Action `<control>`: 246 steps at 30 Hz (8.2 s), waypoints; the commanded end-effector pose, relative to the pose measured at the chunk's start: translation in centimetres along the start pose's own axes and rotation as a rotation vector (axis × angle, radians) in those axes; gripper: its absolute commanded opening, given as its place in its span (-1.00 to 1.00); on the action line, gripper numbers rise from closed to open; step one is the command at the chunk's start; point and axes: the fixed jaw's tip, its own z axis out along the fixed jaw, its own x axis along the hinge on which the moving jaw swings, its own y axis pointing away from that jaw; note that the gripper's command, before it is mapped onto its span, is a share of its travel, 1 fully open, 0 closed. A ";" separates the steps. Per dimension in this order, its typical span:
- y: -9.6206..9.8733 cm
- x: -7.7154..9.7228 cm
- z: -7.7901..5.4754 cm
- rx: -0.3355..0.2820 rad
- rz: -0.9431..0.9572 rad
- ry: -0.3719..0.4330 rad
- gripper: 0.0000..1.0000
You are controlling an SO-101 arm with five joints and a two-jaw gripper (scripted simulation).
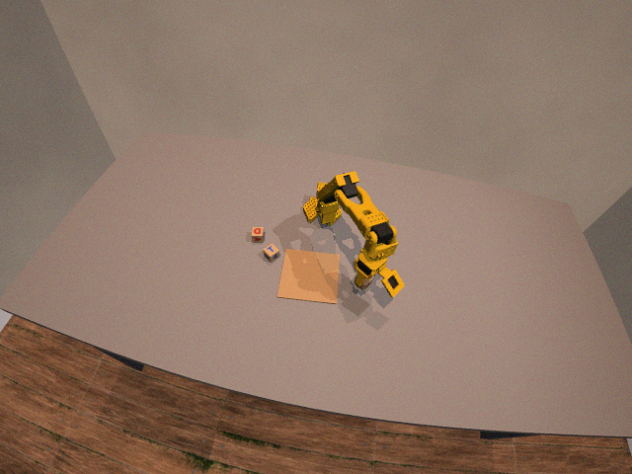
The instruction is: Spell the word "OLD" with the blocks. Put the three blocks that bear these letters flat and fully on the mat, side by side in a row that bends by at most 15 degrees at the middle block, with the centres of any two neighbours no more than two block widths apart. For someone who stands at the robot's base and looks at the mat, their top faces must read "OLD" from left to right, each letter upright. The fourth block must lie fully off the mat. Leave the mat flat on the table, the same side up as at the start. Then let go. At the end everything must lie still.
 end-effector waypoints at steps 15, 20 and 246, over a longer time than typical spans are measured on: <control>0.0 -1.0 -1.6 0.014 0.282 -0.081 -1.00; 0.0 -1.0 -1.6 0.012 0.315 -0.081 -1.00; 0.0 -1.2 -2.2 0.018 0.361 -0.132 -0.29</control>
